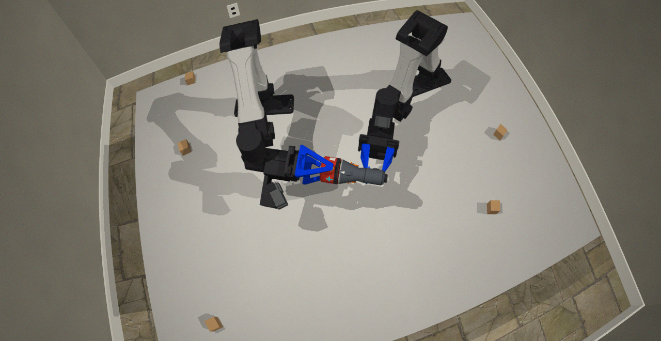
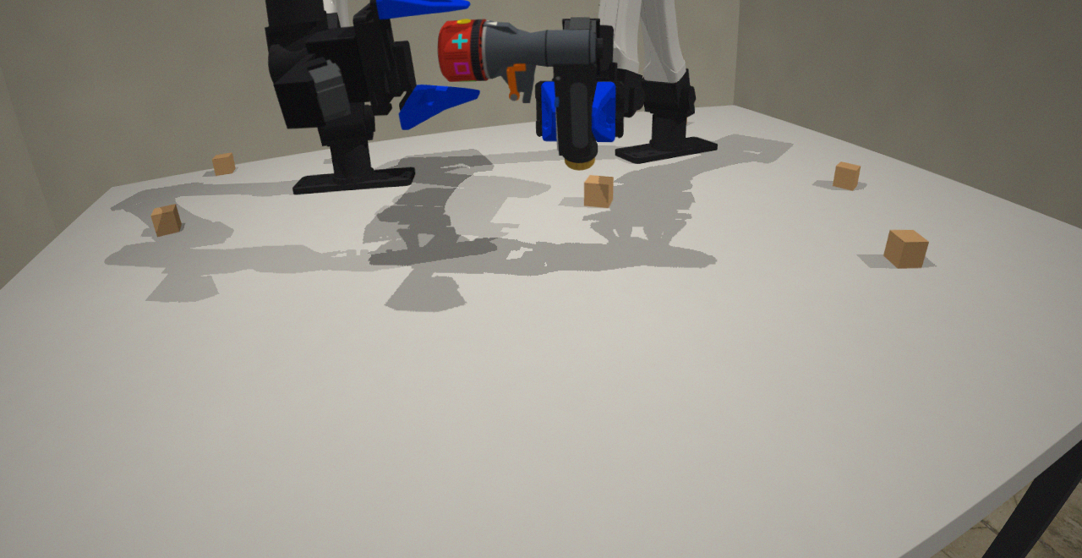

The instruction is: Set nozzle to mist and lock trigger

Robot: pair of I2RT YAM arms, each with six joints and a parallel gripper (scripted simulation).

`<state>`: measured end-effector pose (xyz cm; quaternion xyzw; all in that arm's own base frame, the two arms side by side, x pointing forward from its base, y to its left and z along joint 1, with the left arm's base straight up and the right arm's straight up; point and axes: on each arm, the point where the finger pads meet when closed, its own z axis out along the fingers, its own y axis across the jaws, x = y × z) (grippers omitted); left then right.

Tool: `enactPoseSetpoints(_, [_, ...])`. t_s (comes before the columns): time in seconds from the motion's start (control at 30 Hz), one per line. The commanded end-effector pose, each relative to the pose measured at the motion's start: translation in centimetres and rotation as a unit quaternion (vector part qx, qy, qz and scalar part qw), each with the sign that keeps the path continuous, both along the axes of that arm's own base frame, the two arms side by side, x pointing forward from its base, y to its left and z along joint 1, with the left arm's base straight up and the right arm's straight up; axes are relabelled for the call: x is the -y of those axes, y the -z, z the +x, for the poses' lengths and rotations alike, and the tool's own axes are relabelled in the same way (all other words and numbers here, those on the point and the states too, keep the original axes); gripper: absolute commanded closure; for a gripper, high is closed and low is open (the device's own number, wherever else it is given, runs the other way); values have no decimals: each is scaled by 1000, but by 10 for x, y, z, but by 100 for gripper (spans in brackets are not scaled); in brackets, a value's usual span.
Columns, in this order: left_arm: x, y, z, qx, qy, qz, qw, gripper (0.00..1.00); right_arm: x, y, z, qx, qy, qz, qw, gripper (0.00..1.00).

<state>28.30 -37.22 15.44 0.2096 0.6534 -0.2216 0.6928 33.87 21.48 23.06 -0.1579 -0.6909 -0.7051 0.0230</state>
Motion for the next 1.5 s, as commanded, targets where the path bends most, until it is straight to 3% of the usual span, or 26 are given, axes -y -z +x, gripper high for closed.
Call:
enactPoseSetpoints(0.0, [1, -60, 1, 44, 1, -92, 995, 64, -8, -8, 6, 17, -5, 4, 1000, 8])
enactPoseSetpoints(0.23, [1, -60, 1, 44, 1, -92, 995, 64, -6, -17, 5, 26, 1, 7, 1000, 8])
enactPoseSetpoints(0.27, [1, -60, 1, 44, 1, -92, 995, 64, -6, -19, 6, 31, 2, 7, 999, 100])
enactPoseSetpoints(0.77, [1, -59, 2, 44, -1, -92, 995, 64, -6, -20, 6, 34, 2, 7, 999, 100])
enactPoseSetpoints(0.8, [1, -59, 2, 44, -1, -92, 995, 64, -6, -20, 6, -73, 0, 28, 997, 100])
enactPoseSetpoints(0.83, [1, -59, 2, 44, -1, -92, 995, 64, -5, -8, 2, -114, 2, 30, 993, 100])
enactPoseSetpoints(0.9, [1, -60, 1, 44, 0, -92, 995, 64, -4, 2, -3, -66, 3, 16, 998, 100])
enactPoseSetpoints(0.93, [1, -60, 1, 44, 0, -92, 995, 64, -6, -17, 5, -21, 1, 15, 1000, 8])
enactPoseSetpoints(1.47, [1, -60, 1, 44, 0, -92, 995, 64, -6, -14, 4, -22, -1, 13, 1000, 8])
